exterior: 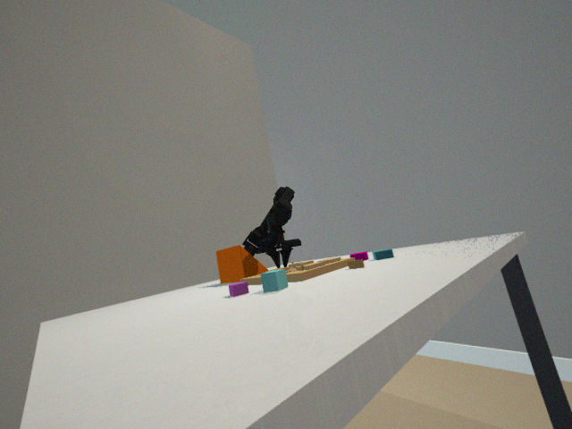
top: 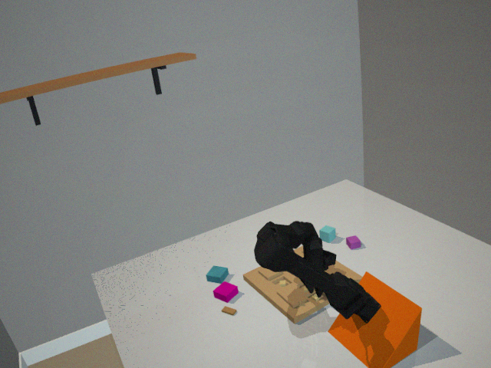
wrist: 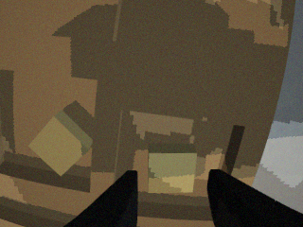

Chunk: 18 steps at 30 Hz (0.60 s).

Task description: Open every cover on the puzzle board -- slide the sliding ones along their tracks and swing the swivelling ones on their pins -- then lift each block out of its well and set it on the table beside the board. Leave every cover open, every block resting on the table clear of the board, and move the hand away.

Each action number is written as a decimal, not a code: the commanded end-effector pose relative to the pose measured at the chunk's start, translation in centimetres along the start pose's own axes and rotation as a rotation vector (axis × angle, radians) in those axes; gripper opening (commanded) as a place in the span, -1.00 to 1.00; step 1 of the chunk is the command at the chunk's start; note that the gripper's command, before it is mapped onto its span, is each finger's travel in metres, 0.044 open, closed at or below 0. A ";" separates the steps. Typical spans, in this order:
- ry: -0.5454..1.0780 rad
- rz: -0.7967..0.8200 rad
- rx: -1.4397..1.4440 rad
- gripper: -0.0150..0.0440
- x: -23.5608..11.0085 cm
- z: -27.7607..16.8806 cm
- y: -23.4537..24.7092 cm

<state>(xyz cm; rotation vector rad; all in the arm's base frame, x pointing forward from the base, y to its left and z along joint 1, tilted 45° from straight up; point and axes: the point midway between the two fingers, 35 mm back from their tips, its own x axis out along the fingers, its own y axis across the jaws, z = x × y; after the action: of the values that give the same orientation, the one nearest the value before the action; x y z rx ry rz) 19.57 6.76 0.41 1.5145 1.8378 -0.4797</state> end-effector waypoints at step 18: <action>0.005 0.000 0.005 0.00 1.2 -0.1 0.0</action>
<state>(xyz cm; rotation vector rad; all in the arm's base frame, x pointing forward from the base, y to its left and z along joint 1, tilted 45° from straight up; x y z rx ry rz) 19.62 7.44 -0.27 1.5159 1.8339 -0.4774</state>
